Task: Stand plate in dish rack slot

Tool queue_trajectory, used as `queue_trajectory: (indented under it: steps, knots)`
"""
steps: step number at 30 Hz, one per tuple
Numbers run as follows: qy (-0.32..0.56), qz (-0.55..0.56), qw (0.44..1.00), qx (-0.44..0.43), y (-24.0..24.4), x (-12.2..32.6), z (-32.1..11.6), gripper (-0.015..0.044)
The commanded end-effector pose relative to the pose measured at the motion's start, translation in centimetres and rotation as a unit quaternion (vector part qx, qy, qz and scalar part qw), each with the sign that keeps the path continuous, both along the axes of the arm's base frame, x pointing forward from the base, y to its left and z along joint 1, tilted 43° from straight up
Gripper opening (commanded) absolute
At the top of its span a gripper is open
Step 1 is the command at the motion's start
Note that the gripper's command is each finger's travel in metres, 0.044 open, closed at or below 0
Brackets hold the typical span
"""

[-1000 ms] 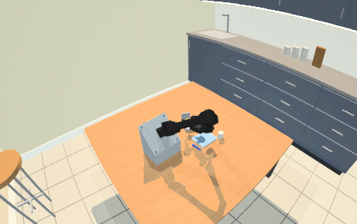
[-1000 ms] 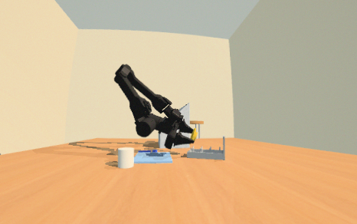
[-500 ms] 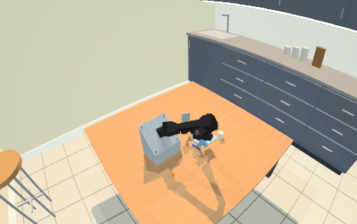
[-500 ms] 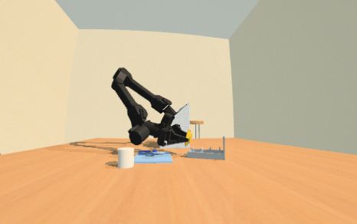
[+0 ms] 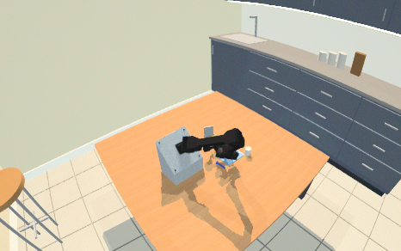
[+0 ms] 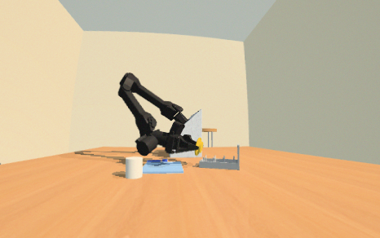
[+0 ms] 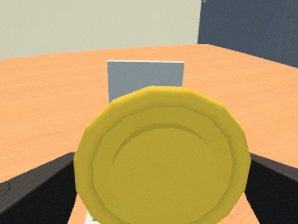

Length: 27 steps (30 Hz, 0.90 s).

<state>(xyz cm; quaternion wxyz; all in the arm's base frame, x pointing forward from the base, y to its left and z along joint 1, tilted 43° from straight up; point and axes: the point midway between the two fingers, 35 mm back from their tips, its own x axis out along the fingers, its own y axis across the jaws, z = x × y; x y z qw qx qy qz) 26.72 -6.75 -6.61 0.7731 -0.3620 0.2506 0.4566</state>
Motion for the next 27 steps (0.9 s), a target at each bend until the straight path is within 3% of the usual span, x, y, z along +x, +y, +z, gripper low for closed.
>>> queue_trajectory:
  steps: [1, 27]
  knots:
    - [-0.002, 0.001, 1.000, 0.001, 0.4, 0.2, -0.3, 0.0000]
    - [-0.004, 0.004, 1.000, -0.001, 2.7, 1.7, -2.4, 0.0000]
